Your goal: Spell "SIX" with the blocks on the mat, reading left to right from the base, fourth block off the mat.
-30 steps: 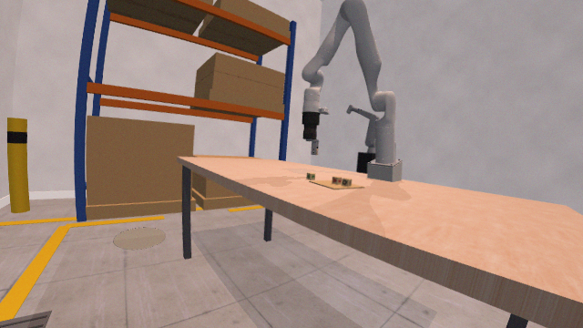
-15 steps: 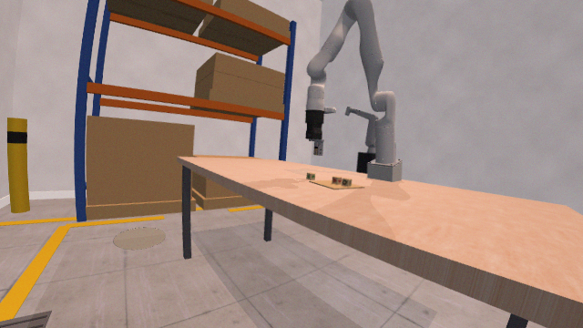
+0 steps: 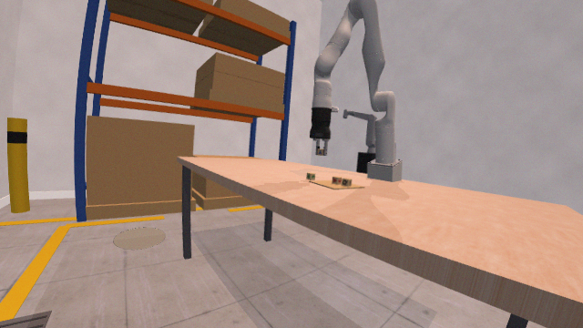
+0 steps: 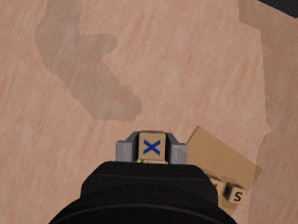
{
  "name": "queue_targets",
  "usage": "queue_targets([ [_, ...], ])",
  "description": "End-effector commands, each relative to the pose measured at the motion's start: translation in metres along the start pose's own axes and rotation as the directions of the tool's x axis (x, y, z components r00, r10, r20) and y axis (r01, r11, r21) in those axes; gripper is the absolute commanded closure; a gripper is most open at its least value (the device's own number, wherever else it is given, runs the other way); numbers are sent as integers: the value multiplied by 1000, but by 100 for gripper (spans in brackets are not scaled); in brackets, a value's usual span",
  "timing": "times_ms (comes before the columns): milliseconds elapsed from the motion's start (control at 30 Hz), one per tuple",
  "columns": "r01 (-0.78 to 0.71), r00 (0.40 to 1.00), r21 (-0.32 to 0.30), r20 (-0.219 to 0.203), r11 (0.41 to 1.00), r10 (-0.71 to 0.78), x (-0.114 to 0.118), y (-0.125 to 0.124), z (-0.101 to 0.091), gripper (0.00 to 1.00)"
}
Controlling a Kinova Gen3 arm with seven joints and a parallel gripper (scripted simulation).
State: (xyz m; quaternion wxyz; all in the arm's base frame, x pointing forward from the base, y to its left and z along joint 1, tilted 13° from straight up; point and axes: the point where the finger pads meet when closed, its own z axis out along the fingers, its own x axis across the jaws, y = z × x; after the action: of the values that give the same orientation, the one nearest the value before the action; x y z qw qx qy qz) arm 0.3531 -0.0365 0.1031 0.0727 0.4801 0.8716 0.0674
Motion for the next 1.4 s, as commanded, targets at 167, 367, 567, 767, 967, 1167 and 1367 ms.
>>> queue_targets([
  [167, 324, 946, -10, 6, 946, -324, 14, 19, -3, 51],
  [367, 554, 833, -11, 12, 833, -554, 26, 32, -5, 51],
  [567, 672, 741, -10, 17, 741, -672, 33, 40, -6, 51],
  [767, 799, 602, -9, 23, 602, -798, 43, 51, -7, 51],
  [967, 876, 482, -7, 27, 482, -876, 51, 58, -8, 51],
  [1167, 907, 420, -5, 30, 420, -907, 55, 62, -9, 51],
  [1367, 934, 357, -4, 32, 357, -933, 59, 66, -10, 51],
])
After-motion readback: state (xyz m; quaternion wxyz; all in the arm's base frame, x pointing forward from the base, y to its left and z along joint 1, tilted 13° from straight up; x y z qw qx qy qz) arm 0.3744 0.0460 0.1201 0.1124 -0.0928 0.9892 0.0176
